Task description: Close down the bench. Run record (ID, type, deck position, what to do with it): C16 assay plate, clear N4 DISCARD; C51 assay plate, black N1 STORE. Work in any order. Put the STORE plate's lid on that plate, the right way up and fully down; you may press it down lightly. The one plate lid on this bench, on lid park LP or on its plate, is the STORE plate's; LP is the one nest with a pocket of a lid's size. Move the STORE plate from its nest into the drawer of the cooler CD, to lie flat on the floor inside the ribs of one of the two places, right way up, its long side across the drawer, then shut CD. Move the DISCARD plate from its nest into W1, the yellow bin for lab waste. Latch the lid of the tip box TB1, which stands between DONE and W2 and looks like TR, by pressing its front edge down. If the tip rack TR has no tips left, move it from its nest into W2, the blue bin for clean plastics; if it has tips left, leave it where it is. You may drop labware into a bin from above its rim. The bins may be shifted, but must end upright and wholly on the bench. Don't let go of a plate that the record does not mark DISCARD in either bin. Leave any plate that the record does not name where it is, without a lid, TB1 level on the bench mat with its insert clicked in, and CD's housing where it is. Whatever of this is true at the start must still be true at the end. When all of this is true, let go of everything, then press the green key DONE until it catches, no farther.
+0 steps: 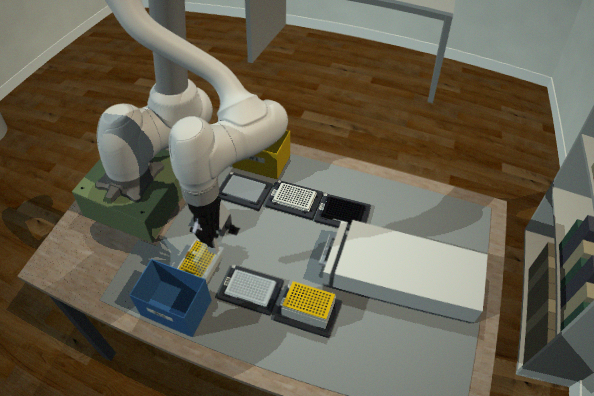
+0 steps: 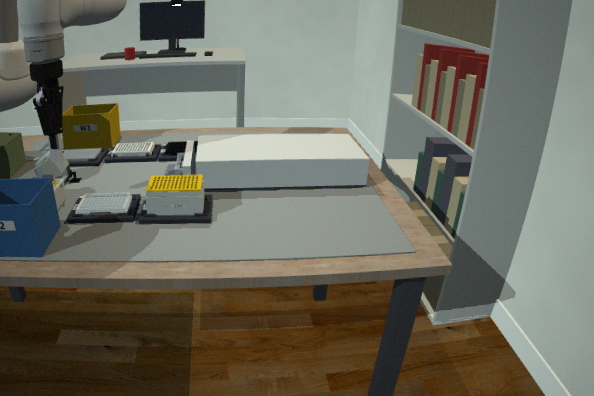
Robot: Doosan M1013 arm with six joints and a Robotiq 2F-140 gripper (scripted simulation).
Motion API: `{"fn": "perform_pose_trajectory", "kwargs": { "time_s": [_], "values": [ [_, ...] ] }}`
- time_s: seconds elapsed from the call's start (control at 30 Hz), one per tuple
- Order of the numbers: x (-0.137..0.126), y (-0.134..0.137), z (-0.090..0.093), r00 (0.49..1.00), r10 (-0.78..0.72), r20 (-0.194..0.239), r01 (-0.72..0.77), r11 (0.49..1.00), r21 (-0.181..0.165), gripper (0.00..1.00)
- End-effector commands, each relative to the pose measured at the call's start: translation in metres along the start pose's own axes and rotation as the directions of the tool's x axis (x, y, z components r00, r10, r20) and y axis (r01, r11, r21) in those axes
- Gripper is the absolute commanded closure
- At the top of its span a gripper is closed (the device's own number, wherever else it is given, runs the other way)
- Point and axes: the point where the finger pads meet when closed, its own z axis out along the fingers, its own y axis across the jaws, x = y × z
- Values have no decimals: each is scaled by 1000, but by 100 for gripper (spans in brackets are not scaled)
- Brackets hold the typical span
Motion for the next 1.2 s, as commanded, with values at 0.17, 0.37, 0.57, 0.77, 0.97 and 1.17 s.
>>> {"fn": "perform_pose_trajectory", "kwargs": {
  "time_s": [0.17, 0.37, 0.57, 0.77, 0.97, 1.17],
  "values": [
    [-9, 0, -1, 1000, 0, 0, 0, 1000, 0, 100],
    [-16, 0, -2, 1000, 0, 0, 0, 1000, 0, 100],
    [-24, 0, -3, 1000, 0, 0, 0, 1000, 0, 100],
    [-29, 0, -4, 1000, 0, 0, 0, 1000, 0, 100],
    [-37, 0, -5, 1000, 0, 0, 0, 1000, 0, 100],
    [-37, 0, -5, 1000, 0, 0, 0, 1000, 0, 100]
  ]
}}
